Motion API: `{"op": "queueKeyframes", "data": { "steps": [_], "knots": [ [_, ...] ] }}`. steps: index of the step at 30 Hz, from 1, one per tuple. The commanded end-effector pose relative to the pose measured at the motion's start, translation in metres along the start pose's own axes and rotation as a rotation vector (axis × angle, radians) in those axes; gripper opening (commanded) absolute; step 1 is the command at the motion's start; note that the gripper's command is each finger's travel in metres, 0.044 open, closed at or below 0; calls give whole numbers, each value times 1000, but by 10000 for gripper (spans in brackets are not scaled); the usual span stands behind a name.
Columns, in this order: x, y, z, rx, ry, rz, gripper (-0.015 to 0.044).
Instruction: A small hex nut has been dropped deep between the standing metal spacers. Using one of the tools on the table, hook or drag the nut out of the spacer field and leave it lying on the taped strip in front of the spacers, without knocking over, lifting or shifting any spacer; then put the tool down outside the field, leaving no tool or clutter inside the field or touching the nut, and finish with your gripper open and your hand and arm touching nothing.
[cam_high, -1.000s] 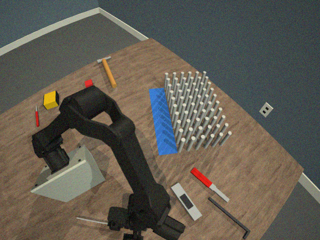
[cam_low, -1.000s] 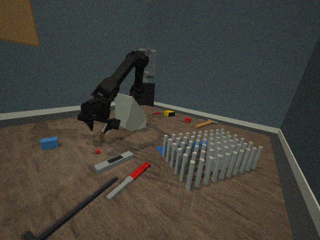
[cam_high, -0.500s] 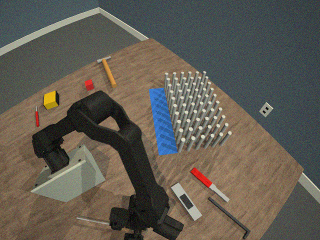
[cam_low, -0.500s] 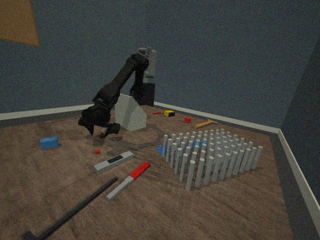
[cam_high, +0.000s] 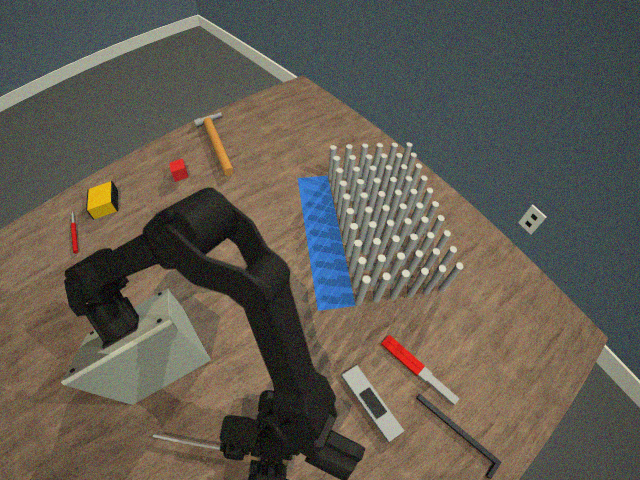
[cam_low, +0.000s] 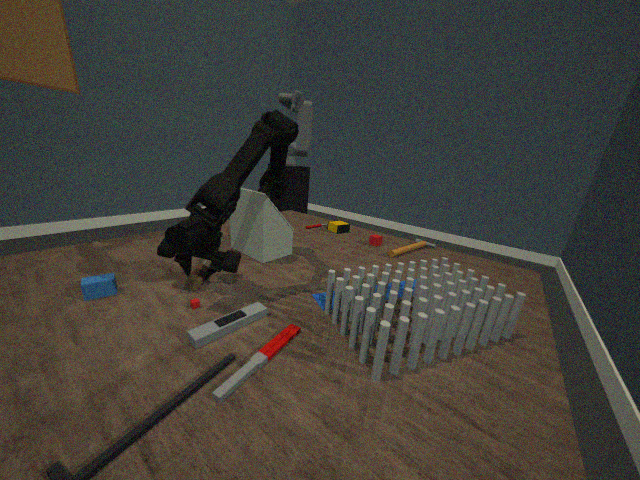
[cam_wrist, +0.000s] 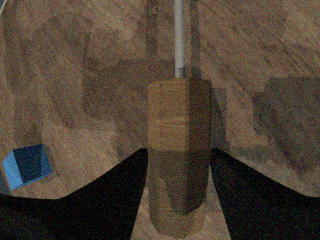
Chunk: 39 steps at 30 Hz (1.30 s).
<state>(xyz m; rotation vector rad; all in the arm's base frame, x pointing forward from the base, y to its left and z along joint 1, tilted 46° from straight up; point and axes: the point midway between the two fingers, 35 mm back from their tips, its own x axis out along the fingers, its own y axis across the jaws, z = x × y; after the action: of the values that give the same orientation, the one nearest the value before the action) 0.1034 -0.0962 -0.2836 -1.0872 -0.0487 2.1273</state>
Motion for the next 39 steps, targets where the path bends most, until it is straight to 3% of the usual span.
{"op": "queueKeyframes", "data": {
  "steps": [1, 3, 9, 23, 39],
  "knots": [
    [1, -1, -1, 3, 3, -4, 161],
    [1, -1, -1, 3, 3, -4, 148],
    [-37, 11, 1, 4, 6, 0, 0],
    [-153, 48, 42, 5, 1, 6, 0],
    [-185, 21, 32, -194, 99, 54, 0]
  ]
}}
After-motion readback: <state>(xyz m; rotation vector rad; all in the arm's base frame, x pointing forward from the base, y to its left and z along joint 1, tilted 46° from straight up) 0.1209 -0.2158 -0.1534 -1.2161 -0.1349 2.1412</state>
